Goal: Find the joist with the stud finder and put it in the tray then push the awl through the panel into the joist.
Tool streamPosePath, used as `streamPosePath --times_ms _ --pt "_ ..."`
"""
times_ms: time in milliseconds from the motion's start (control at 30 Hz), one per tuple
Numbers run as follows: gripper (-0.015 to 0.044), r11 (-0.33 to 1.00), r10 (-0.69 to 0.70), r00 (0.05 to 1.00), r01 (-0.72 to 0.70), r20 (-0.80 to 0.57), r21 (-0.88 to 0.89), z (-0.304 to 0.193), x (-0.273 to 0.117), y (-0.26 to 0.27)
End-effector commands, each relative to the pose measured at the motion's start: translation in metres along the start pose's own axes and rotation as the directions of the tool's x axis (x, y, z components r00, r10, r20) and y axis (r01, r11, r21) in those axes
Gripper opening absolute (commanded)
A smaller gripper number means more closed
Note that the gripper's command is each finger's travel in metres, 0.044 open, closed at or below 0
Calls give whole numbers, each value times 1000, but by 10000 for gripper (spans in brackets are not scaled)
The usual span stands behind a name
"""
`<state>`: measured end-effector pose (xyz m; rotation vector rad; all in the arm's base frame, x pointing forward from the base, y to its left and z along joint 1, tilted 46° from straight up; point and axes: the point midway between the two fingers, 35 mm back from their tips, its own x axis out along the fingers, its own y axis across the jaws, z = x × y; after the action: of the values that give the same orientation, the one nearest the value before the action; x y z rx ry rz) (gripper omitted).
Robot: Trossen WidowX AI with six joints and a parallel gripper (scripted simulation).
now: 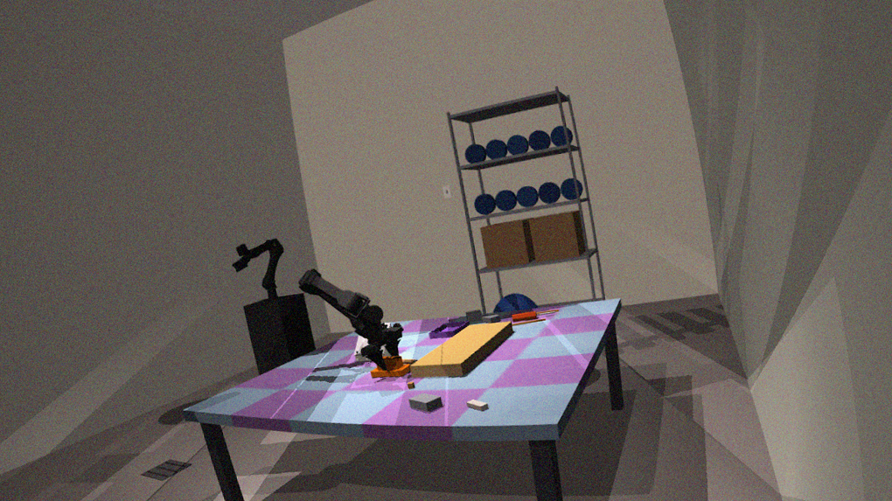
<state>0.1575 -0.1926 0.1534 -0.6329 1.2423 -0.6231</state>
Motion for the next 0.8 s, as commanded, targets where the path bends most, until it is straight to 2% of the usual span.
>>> streamPosePath --times_ms 0,33,767 --pt "361 1000 5 1000 -5 4 -5 -1 3 2" --pt "335 1000 5 1000 -5 4 -5 -1 3 2" --pt "188 1000 5 1000 -5 4 -5 -1 3 2"
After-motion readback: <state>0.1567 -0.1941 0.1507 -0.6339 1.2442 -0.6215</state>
